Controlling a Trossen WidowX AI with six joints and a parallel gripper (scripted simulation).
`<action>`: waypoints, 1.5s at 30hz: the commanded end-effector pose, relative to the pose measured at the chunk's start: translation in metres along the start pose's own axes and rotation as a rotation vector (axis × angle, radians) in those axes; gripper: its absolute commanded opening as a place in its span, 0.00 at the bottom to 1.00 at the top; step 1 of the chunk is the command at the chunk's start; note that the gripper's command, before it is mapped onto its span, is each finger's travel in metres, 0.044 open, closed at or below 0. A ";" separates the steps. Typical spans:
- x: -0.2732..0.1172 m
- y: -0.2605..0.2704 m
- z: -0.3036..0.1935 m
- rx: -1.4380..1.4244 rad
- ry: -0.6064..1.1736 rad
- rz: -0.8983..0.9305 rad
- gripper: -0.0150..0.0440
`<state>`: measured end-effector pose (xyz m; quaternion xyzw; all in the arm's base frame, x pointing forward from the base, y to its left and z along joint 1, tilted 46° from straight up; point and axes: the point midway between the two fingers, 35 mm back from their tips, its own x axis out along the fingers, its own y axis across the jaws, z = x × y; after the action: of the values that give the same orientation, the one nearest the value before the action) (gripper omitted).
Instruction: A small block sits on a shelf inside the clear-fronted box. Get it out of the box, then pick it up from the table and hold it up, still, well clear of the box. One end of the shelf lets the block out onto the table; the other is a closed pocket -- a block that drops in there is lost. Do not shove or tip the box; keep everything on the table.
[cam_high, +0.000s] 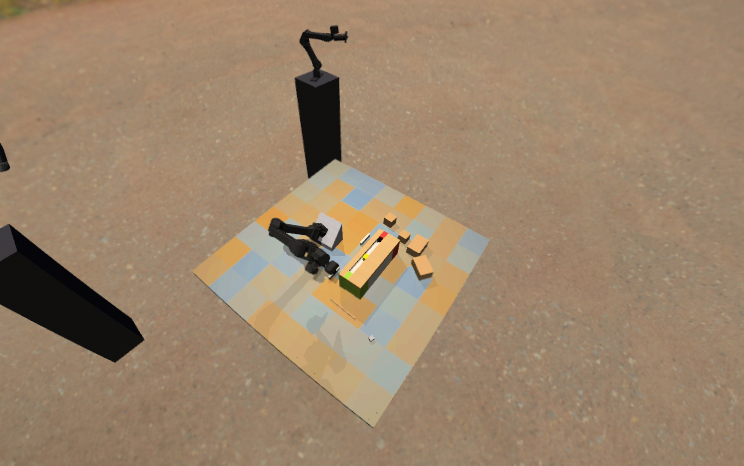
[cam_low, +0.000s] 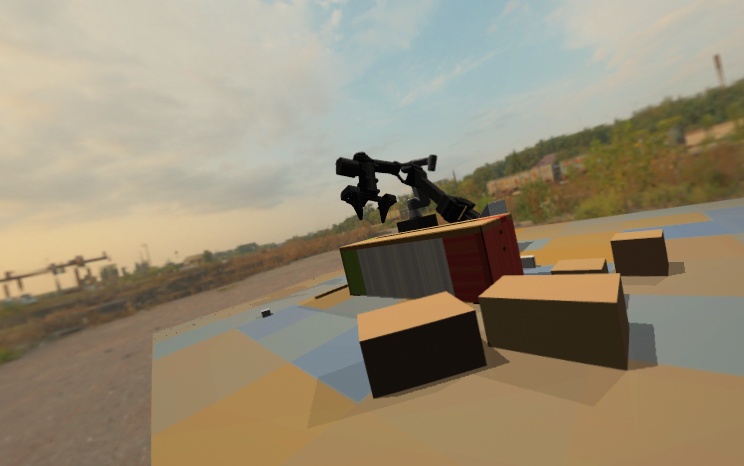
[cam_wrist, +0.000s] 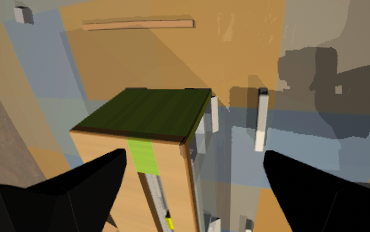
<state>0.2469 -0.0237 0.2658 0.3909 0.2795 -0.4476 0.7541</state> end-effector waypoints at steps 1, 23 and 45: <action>0.031 0.013 -0.064 -0.022 0.088 -0.119 0.93; 0.067 0.002 -0.170 -0.040 0.123 -0.325 0.93; 0.102 -0.006 -0.163 -0.039 0.124 -0.324 0.93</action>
<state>0.2748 0.0711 0.1036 0.3575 0.3922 -0.5313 0.6604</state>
